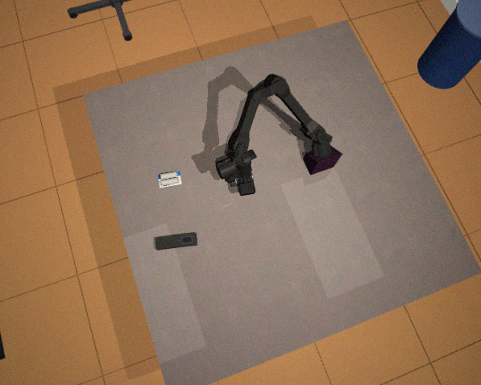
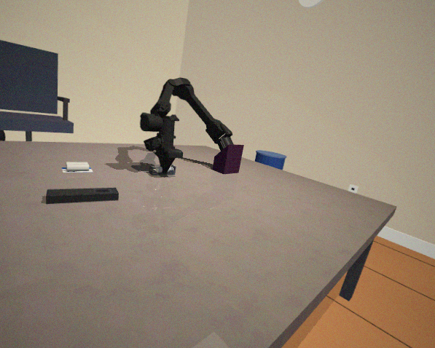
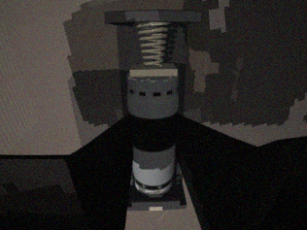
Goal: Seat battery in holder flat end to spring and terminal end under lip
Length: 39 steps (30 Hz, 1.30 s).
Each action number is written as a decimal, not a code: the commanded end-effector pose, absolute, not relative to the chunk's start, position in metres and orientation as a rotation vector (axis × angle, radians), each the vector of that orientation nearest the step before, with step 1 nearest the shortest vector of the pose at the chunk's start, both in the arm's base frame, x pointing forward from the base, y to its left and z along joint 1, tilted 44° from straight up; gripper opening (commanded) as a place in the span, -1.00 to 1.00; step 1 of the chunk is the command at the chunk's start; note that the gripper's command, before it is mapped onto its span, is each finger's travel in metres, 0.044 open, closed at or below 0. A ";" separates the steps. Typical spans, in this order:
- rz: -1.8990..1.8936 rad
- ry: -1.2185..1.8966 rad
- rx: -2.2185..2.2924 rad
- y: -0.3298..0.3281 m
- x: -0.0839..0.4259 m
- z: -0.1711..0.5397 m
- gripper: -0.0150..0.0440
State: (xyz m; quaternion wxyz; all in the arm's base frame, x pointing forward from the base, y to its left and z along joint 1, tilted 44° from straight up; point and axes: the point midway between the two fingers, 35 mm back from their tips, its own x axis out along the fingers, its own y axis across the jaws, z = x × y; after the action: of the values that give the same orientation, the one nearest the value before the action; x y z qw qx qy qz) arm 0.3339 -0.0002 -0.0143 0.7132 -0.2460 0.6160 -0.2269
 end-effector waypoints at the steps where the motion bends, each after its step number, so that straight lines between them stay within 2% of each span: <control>1: -0.498 1.367 -0.551 -0.001 0.333 -0.014 -0.23; 8: -0.498 1.368 -0.551 -0.001 0.333 -0.014 -0.23; 12: -0.498 1.368 -0.551 -0.001 0.333 -0.014 0.11; 28: -0.502 1.367 -0.545 0.009 0.331 -0.004 0.11; 38: -0.499 1.368 -0.543 0.060 0.317 0.050 1.00; 39: -0.499 1.368 -0.543 0.061 0.317 0.049 1.00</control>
State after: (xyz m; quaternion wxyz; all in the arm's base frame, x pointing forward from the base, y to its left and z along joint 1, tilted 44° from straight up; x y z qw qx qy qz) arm 0.3201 0.0529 0.0389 0.7109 -0.2514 0.6178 -0.2231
